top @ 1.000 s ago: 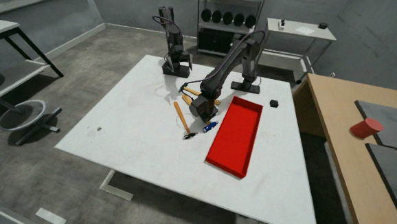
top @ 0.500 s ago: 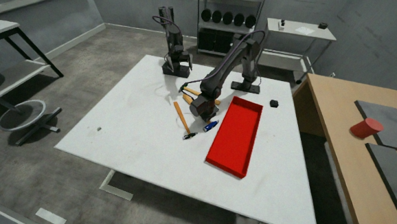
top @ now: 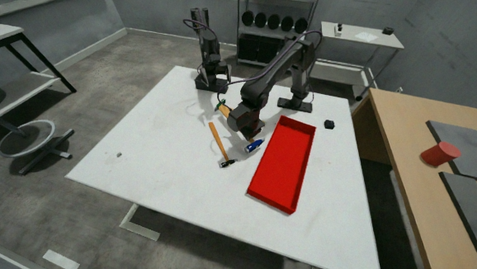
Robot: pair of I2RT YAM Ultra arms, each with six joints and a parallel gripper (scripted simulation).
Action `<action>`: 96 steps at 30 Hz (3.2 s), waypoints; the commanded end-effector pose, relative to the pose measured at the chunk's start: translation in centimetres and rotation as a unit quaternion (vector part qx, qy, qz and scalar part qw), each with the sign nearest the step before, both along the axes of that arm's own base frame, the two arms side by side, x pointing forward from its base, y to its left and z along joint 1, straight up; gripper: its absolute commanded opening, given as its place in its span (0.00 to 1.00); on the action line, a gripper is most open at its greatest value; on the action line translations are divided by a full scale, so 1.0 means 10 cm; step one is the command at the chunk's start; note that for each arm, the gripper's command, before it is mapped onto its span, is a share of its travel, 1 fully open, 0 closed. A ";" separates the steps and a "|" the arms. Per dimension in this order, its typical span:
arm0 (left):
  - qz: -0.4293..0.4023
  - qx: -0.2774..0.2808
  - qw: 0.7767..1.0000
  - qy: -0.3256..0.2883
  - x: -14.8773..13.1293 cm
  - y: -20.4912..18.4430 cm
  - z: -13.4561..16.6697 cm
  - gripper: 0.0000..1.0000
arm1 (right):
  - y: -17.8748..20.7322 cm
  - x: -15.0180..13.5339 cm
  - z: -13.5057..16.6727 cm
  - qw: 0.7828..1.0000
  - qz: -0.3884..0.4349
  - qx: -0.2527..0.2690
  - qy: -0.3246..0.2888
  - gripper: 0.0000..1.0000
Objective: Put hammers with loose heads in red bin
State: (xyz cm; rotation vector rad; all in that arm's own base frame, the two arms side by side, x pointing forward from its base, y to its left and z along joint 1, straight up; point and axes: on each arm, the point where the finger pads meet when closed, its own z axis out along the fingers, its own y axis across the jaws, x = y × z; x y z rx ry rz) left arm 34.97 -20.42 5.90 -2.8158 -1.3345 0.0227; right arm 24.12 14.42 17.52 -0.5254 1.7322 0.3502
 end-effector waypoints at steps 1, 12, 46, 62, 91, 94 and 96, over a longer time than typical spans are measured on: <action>-0.003 -0.013 1.000 -0.020 0.04 -0.03 0.30 0.15 | 0.00 -0.01 0.06 1.000 0.000 0.008 -0.007 1.00; -0.015 -0.017 0.999 -0.028 0.03 0.11 0.47 0.15 | 0.39 -0.12 0.34 0.987 0.138 0.061 -0.053 1.00; 0.034 -0.004 0.999 -0.010 -0.60 1.45 0.48 0.15 | 0.37 -0.26 0.10 0.917 0.384 0.094 -0.058 1.00; 0.337 0.002 0.941 -0.033 -0.56 1.46 0.43 0.15 | 0.37 -0.26 0.10 0.917 0.384 0.094 -0.058 1.00; 0.789 -0.031 0.611 -0.055 -0.44 1.43 0.44 0.15 | 0.37 -0.26 0.10 0.917 0.384 0.094 -0.058 1.00; 0.824 -0.036 0.563 -0.054 -0.43 1.43 0.45 0.15 | 0.37 -0.26 0.10 0.917 0.384 0.094 -0.058 1.00; 0.824 -0.036 0.563 -0.054 -0.43 1.43 0.45 0.15 | 0.37 -0.26 0.10 0.917 0.384 0.094 -0.058 1.00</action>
